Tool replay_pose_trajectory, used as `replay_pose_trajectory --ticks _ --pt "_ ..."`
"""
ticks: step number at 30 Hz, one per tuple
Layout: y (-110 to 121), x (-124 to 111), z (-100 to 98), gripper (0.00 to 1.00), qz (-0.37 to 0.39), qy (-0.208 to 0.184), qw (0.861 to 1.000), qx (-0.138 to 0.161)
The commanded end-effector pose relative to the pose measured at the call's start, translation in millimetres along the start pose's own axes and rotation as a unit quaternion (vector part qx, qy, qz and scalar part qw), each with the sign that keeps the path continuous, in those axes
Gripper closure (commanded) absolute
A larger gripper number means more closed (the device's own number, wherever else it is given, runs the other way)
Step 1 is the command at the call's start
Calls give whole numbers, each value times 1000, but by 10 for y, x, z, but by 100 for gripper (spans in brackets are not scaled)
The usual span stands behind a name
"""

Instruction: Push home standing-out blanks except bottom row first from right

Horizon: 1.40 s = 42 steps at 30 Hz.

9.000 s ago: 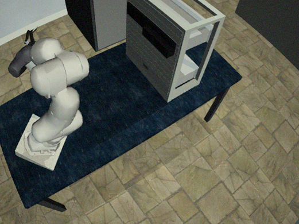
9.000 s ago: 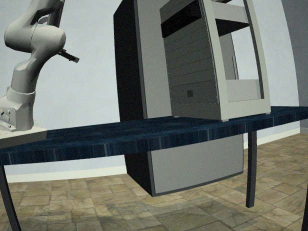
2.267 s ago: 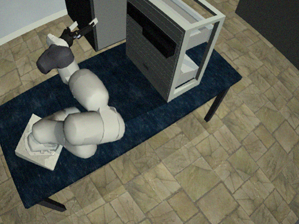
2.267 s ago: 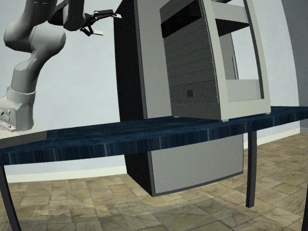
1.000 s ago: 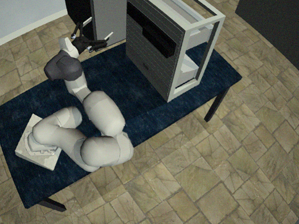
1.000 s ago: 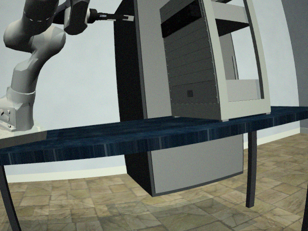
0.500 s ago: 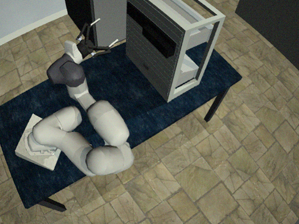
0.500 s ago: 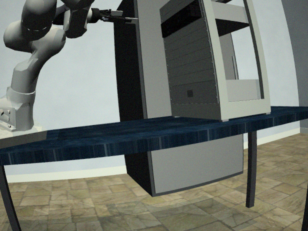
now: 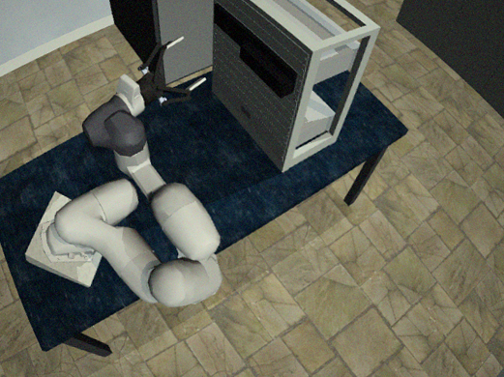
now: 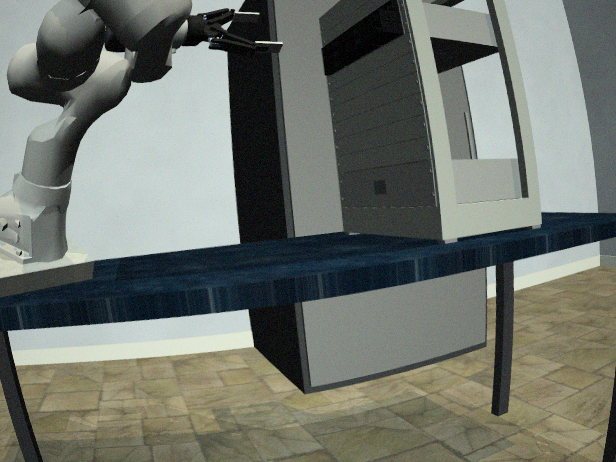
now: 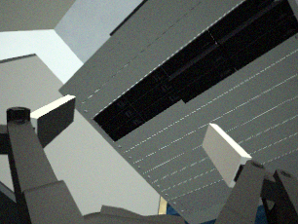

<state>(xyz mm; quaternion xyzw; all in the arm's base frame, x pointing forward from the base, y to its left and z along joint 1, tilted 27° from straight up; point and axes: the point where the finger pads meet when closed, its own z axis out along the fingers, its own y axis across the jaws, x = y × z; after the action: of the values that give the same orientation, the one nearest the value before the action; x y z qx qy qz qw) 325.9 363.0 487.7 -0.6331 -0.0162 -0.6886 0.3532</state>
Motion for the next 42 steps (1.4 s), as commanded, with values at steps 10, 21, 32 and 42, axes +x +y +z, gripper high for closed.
replay_pose_trajectory --ticks 10,21,32,42 --pt "299 201 -10 0 132 38 990 -14" --pt "523 332 -29 0 198 60 978 -25" --pt "674 417 -47 0 240 76 967 -31" --pt "803 489 -66 0 274 90 957 -35"
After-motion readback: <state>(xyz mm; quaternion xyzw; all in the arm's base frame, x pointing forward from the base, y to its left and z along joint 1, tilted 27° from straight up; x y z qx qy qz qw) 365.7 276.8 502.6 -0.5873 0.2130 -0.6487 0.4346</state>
